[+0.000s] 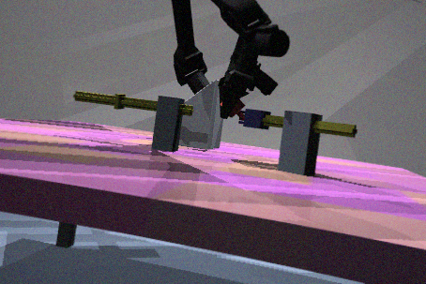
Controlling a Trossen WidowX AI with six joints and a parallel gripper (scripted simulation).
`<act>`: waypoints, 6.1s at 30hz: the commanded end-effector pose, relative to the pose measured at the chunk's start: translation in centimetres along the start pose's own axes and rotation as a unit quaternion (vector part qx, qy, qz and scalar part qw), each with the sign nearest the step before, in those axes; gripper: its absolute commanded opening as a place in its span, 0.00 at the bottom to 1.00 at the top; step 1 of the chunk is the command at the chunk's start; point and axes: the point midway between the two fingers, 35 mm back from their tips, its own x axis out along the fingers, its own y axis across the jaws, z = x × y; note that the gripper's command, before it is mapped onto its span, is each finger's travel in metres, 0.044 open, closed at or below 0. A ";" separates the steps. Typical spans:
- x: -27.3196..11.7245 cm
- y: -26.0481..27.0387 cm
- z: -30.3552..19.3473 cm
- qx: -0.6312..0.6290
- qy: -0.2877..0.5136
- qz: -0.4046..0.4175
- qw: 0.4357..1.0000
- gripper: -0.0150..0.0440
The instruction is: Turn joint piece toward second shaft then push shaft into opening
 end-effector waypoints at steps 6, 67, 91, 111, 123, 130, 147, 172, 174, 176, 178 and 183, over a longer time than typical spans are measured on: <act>0.1 0.0 -0.1 -0.002 0.003 -0.001 1.000 0.56; 1.7 0.7 -0.4 0.079 -0.180 0.002 0.980 0.25; 2.1 0.8 -0.4 0.097 -0.225 -0.003 0.969 0.25; 2.1 0.9 -0.4 0.097 -0.225 -0.003 0.970 0.43; 2.1 0.9 -0.4 0.097 -0.225 -0.003 0.970 0.86; 2.1 0.9 -0.4 0.097 -0.225 -0.003 0.970 1.00; 1.3 1.1 -0.3 0.097 -0.139 0.024 0.985 1.00; -1.5 0.9 -0.7 0.148 -0.008 0.019 0.989 1.00; -2.1 0.8 -0.8 0.182 -0.011 0.019 0.983 1.00; -2.6 0.7 -0.9 0.215 -0.015 0.019 0.976 1.00; -3.1 0.6 -1.0 0.248 -0.018 0.020 0.968 1.00; -4.5 0.4 -1.3 0.330 -0.027 0.023 0.943 1.00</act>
